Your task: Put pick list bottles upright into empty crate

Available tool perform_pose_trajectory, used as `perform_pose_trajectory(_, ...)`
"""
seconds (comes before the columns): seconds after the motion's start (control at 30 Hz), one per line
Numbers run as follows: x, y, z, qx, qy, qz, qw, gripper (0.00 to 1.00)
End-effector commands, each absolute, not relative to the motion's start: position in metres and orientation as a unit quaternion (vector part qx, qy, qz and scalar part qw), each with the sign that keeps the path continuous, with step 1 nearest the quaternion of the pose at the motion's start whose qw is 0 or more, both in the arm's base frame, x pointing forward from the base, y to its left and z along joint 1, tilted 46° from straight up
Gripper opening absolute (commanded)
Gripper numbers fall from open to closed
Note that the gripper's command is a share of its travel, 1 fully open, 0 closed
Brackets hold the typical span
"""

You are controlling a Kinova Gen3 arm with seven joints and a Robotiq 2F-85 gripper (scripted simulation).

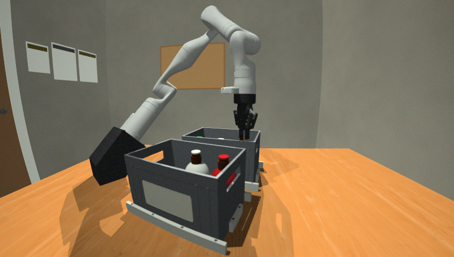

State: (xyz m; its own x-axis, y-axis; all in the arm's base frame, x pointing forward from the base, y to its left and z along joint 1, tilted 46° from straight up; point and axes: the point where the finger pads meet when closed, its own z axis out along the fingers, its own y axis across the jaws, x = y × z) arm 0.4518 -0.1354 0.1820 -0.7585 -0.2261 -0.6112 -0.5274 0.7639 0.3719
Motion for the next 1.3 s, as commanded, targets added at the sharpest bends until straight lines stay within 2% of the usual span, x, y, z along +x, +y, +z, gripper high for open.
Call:
perform_pose_trajectory(0.0, 0.4535, -0.1373, 0.1821, -0.209, 0.898, 0.270, 0.279, 0.10)
perform_pose_trajectory(1.27, 0.4556, -0.1350, 0.1803, -0.210, 0.897, 0.270, 0.280, 0.10)
